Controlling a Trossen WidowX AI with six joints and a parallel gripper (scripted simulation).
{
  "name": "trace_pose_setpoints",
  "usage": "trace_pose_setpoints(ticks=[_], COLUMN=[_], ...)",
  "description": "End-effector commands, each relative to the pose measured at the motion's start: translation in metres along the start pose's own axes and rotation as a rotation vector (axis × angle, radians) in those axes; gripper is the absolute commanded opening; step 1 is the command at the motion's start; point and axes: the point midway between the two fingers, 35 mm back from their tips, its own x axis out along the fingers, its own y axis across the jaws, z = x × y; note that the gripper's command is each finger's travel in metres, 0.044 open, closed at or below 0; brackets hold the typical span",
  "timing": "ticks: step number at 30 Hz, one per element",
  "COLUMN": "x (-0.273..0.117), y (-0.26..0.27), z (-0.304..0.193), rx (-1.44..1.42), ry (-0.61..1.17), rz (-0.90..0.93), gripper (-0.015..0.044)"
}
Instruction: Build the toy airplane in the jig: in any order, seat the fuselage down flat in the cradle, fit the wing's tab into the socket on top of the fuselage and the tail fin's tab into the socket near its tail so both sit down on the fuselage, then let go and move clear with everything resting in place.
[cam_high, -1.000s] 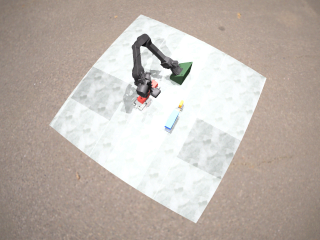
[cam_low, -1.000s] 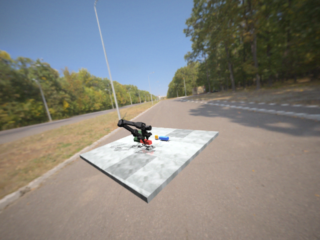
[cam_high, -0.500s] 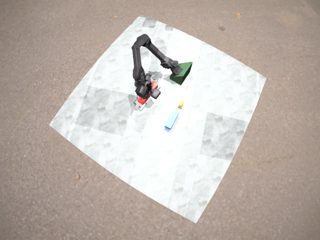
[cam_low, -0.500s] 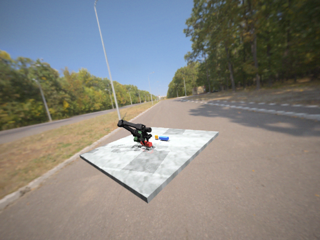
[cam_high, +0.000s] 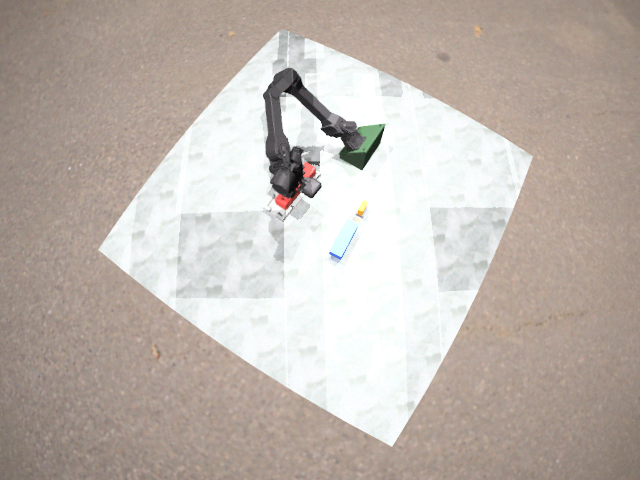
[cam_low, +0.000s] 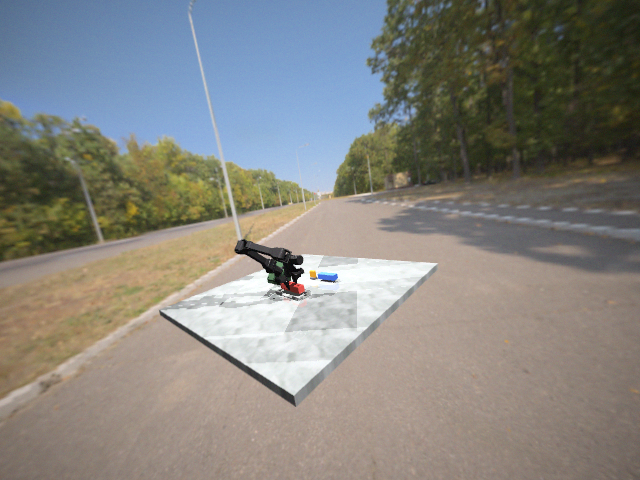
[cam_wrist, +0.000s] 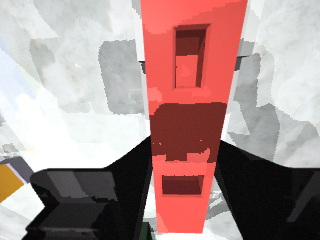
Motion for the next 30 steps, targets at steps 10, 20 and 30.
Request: trace_pose_setpoints(ticks=[10,20,30], x=[0.0,0.0,-0.103], y=[0.0,0.0,0.002], z=[0.0,0.0,0.0], rx=[0.002,0.002,-0.008], ry=[0.0,0.0,0.0], rz=[0.0,0.0,0.0], gripper=[0.0398,0.044,0.044])
